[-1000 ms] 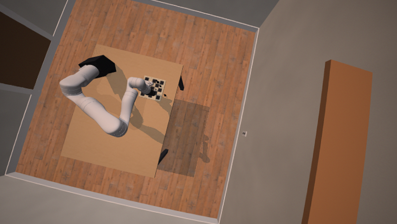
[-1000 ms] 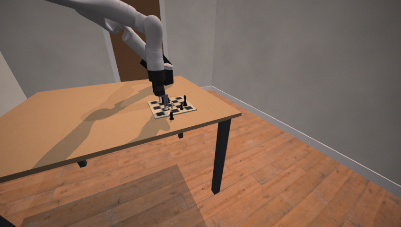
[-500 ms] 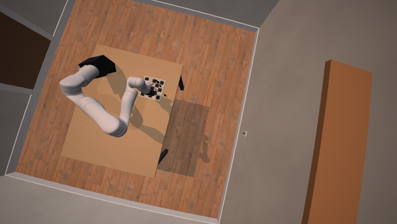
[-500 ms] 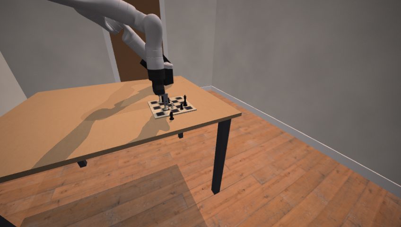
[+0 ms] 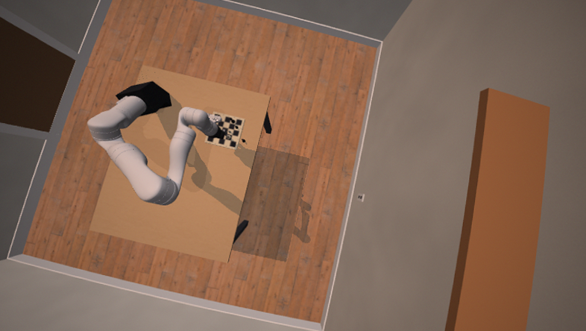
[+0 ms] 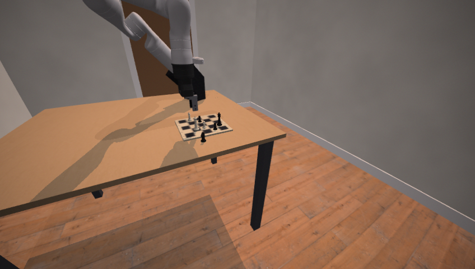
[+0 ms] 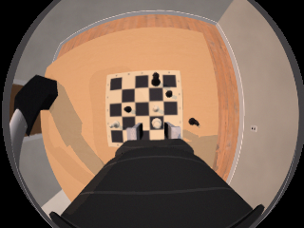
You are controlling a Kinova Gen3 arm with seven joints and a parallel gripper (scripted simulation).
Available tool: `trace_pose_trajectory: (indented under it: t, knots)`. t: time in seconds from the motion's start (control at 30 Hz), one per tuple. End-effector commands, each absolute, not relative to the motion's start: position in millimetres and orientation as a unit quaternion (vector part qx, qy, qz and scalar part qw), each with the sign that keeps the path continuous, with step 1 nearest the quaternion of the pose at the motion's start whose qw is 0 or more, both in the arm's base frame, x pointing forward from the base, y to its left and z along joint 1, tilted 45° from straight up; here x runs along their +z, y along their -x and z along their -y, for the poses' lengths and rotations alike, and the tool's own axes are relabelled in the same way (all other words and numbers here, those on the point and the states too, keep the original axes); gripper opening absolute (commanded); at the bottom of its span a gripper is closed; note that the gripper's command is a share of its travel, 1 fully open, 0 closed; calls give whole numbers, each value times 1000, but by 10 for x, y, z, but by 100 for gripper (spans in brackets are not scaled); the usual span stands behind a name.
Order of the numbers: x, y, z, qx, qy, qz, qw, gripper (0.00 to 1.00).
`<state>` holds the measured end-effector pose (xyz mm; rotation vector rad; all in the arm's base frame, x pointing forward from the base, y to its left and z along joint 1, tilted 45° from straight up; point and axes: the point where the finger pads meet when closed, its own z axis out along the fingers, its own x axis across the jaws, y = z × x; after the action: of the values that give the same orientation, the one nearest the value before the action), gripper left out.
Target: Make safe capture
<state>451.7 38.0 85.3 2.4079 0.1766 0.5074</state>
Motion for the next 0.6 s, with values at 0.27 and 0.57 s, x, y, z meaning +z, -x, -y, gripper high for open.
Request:
trace_pose_trajectory:
  t: [0.27,0.57]
  knots:
    - [1051,-4478,-539,204,-920,-69,328,79]
    - [1051,-4478,-539,204,-920,-69,328,100]
